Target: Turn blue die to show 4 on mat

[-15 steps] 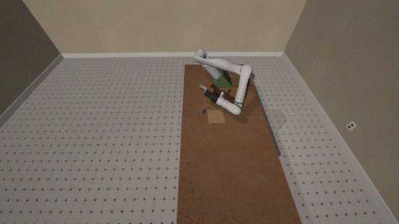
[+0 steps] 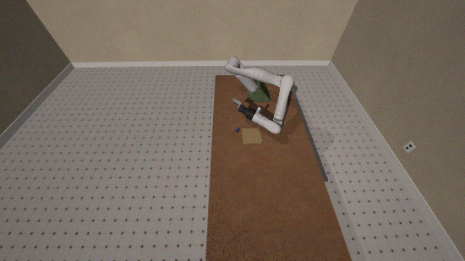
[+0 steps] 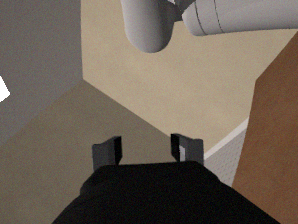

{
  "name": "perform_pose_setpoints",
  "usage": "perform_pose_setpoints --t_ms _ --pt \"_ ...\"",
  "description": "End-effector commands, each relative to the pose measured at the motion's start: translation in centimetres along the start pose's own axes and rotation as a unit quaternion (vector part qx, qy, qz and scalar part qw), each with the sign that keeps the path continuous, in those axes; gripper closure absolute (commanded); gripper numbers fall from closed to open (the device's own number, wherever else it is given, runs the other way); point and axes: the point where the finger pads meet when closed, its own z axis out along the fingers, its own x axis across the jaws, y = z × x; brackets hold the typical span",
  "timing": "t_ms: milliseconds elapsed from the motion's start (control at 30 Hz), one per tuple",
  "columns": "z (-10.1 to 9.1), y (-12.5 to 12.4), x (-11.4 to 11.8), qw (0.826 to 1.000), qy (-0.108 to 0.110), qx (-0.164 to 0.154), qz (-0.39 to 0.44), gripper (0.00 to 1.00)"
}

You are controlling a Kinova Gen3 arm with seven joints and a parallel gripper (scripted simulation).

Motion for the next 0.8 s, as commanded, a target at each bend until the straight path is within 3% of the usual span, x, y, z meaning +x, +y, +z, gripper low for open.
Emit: perform_pose_setpoints --t_ms 0,200,333,433,533,600,767 --pt "0.0 0.0 -0.1 1.000 0.000 0.000 0.001 0.00" --pt "0.1 0.1 0.0 1.000 0.009 -0.004 0.001 0.00" --pt "0.5 0.5 0.1 0.999 0.045 -0.017 0.004 0.00" --pt "0.9 1.1 0.3 0.995 0.094 -0.035 0.009 0.00" --pt "1.2 2.0 0.7 0.985 0.163 -0.061 0.019 0.00" --pt "1.2 2.0 0.7 0.985 0.163 -0.061 0.019 0.00" --pt "0.6 3.9 1.4 0.945 0.304 -0.109 0.050 0.00"
